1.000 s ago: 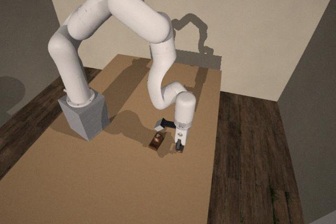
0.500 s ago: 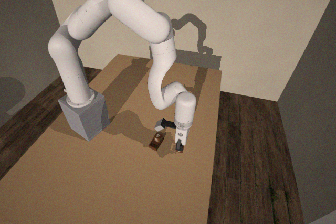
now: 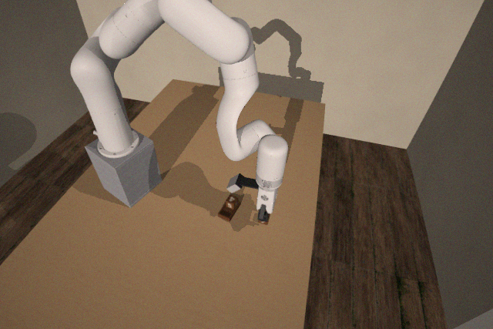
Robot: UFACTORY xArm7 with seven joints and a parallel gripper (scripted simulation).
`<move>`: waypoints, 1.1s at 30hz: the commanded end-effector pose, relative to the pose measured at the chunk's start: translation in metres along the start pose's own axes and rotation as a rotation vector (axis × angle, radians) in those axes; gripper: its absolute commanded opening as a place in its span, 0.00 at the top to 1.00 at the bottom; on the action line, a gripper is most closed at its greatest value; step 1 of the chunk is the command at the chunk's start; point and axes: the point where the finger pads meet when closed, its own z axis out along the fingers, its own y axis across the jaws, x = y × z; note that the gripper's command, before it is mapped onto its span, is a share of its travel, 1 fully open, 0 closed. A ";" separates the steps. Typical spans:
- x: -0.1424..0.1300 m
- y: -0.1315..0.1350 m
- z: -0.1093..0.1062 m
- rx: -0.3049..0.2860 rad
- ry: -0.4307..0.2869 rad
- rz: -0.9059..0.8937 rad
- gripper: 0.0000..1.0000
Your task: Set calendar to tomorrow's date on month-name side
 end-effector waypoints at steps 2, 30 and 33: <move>-0.002 0.000 -0.001 0.000 -0.004 0.000 0.51; -0.002 0.000 0.016 0.000 -0.004 0.000 0.51; -0.002 0.000 0.020 0.000 -0.004 0.000 0.51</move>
